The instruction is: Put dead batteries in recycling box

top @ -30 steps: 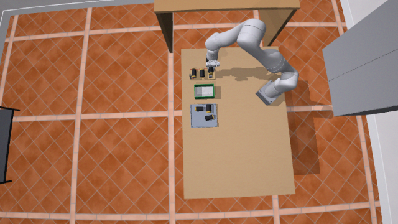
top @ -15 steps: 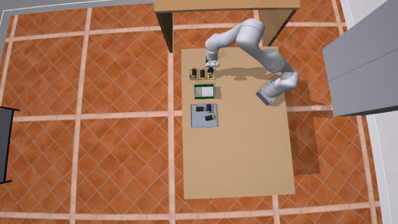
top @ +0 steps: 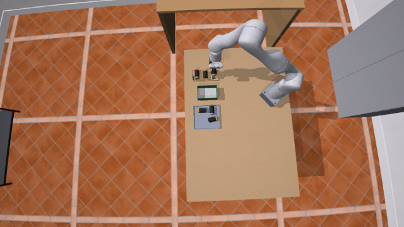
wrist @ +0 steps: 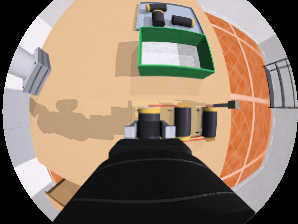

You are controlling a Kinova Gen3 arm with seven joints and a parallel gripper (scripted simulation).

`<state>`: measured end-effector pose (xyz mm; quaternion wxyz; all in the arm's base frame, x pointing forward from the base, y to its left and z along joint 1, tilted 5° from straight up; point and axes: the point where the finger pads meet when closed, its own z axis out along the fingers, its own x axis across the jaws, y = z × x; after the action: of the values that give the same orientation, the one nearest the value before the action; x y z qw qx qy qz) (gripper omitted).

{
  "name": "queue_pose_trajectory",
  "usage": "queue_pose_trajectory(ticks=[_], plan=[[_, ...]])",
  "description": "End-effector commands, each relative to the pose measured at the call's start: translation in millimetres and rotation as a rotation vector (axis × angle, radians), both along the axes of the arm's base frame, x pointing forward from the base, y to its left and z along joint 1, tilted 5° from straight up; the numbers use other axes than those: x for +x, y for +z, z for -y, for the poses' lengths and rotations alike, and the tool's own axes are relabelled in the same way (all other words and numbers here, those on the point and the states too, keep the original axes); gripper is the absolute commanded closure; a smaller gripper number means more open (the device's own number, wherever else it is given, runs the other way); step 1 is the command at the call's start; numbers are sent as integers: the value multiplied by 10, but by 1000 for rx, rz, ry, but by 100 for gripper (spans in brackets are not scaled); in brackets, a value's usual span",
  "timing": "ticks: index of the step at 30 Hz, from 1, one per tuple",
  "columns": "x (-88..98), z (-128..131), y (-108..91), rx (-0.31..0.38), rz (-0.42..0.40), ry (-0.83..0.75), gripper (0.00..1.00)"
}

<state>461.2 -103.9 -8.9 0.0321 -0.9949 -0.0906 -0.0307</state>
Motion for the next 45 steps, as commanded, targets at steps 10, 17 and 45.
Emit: queue_pose_trajectory(ticks=[10, 17, 45], plan=[[6, 3, 8, 0, 2, 0, 43], [6, 3, 8, 0, 2, 0, 43], [19, -13, -217, 0, 2, 0, 43]])
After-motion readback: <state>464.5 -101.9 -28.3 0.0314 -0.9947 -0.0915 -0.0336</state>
